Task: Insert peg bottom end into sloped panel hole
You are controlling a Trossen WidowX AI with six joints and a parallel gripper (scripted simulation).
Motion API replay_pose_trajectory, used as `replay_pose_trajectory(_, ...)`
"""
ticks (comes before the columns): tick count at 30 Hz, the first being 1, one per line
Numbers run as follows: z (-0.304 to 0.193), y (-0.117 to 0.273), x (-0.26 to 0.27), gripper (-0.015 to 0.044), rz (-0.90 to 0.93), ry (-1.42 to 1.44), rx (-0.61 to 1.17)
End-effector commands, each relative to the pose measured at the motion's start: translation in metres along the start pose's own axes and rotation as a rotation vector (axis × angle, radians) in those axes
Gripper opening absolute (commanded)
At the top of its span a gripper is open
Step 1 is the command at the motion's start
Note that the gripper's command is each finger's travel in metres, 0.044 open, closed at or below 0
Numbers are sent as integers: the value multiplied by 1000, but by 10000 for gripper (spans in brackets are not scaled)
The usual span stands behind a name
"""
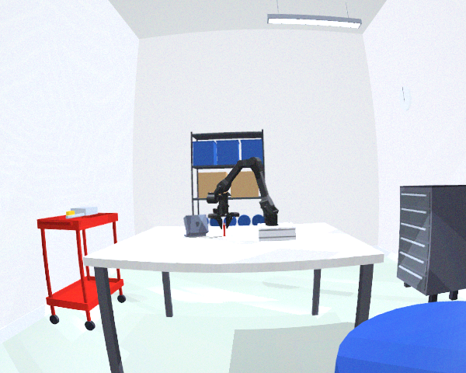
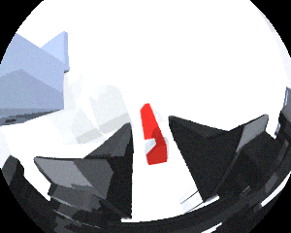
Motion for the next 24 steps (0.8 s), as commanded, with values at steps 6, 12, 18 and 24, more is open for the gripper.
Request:
replay_pose_trajectory(6, 0, 1, 0, 20, 2, 0, -1)
replay_pose_trajectory(12, 0, 1, 0, 0, 2, 0, -1)
replay_pose_trajectory(18, 0, 1, 0, 0, 2, 0, -1)
replay_pose_trajectory(24, 0, 1, 0, 0, 2, 0, -1)
Point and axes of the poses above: the point midway between the two fingers, 35 mm back from their tips, its own y axis back along the fingers, its own x axis across the jaws, z = x × y, the point moved 6 cm from there along y, back along the fingers, and after that the axes turned 1 degree about -y, right-handed, at the moved point
